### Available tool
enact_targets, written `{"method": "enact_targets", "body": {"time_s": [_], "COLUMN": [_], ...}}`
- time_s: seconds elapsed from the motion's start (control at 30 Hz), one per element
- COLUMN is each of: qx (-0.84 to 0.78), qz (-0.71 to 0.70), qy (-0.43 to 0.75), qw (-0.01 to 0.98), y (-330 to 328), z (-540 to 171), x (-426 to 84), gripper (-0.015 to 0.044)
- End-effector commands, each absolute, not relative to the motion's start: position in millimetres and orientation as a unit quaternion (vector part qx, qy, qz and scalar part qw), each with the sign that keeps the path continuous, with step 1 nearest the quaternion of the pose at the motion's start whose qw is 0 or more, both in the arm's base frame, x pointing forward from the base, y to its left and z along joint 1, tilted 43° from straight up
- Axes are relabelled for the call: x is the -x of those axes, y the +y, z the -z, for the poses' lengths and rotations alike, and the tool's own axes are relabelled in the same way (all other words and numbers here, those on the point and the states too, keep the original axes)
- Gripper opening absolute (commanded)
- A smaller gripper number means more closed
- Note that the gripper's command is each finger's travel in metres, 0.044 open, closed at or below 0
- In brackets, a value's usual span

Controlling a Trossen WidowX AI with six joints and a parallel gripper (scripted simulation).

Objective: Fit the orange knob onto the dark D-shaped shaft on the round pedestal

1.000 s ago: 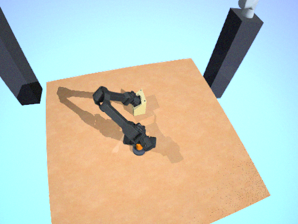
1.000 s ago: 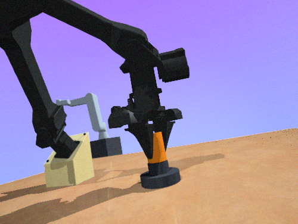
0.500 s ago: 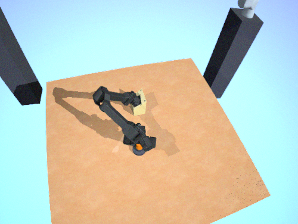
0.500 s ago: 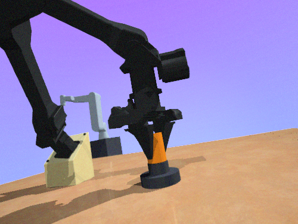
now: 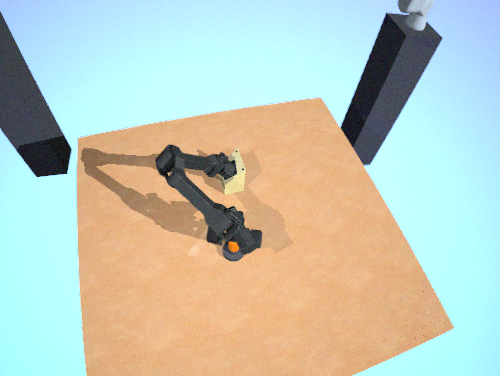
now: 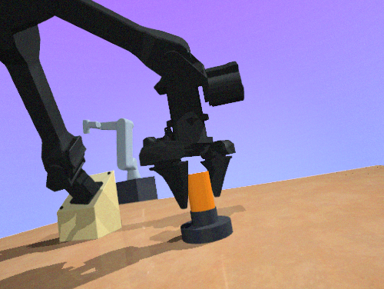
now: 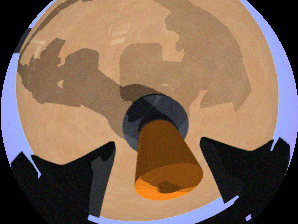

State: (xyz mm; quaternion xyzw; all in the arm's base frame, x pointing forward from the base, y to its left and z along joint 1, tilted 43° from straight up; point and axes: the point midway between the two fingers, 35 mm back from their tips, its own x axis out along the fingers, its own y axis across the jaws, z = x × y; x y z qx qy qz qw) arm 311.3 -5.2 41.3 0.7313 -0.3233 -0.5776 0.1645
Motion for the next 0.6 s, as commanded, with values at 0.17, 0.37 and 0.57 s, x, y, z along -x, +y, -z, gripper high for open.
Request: {"method": "enact_targets", "body": {"time_s": [0.17,0.37,0.57], "qx": [-0.732,-0.731,-0.731], "qz": [0.579,0.579,0.579], "qy": [-0.321,-0.322,-0.322], "qw": [0.163,0.163,0.163], "y": [23.0,59.2,60.5], "z": [-68.6,-110.9,-110.1], "x": [-310.2,-299.2,-301.9], "gripper": [0.0440,0.0440,0.0440]}}
